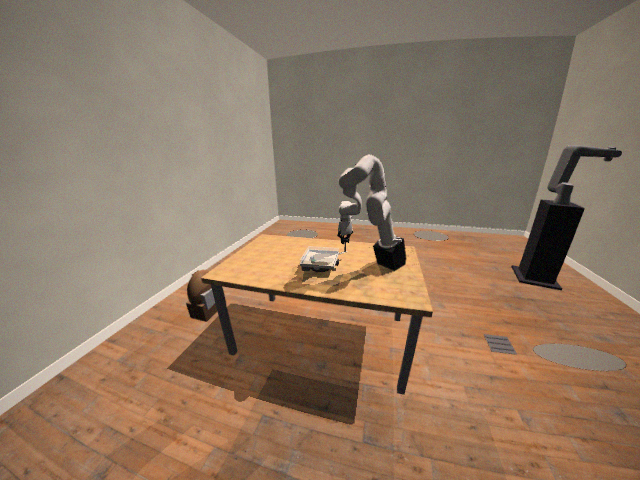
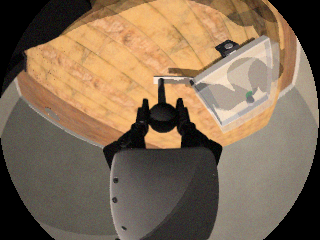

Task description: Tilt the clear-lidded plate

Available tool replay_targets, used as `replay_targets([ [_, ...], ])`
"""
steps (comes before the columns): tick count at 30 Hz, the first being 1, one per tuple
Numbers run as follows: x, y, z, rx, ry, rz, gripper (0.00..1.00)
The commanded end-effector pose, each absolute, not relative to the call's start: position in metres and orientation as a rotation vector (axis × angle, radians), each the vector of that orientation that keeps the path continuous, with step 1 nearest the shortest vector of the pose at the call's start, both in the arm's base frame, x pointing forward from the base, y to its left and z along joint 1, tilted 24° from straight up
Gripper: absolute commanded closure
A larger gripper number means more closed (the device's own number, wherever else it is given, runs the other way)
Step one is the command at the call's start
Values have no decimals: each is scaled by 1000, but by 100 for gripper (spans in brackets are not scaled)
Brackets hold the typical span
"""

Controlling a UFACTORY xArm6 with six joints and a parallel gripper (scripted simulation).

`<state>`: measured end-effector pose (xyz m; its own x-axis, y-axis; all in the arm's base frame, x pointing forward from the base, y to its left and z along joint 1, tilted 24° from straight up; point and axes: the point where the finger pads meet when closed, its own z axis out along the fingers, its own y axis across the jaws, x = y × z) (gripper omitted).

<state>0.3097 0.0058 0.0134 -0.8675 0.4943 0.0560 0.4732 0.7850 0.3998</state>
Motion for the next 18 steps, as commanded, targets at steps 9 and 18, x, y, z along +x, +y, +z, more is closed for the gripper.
replay_targets([
  [9,309,5,8,794,2916,629,100],
  [18,309,5,9,794,2916,629,100],
])
